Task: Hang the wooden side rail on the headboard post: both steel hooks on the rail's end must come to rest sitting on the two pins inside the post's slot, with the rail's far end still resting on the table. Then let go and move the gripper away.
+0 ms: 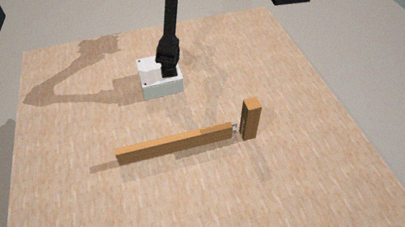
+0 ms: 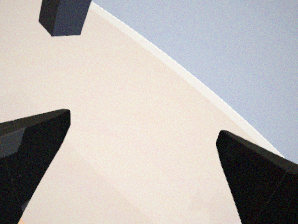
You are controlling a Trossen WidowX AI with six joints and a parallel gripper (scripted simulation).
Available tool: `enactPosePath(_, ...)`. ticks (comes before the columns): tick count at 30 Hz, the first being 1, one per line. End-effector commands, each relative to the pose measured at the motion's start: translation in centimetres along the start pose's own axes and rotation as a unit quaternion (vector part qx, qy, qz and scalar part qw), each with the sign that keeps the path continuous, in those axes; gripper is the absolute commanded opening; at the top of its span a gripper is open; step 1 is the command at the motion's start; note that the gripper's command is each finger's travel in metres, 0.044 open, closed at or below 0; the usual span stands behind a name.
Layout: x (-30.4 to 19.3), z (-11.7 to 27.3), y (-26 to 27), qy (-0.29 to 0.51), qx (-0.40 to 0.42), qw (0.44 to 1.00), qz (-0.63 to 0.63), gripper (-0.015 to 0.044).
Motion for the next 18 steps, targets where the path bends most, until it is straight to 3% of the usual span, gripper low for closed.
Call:
enactPosePath(1, -3.5, 5.2, -1.5, 0.036, -0.060, 0.998, -0.008, 0.0440)
enactPosePath(9, -8.0, 15.6, -2.2, 0.100, -0.168, 0.981, -0.014, 0.0440)
enactPosePath(18, -11.9, 27.1, 0.7, 0.183, -0.283, 0.941, -0.025, 0.0440)
Point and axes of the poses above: the point midway between the two fingers, 35 mm back from their tips, its own z axis back along the fingers, its own y axis across the jaws, x = y × z, the point moved 10 cm from there along z, back along the fingers, and after that the axes turned 2 degrees about z, right-handed, at the moved point
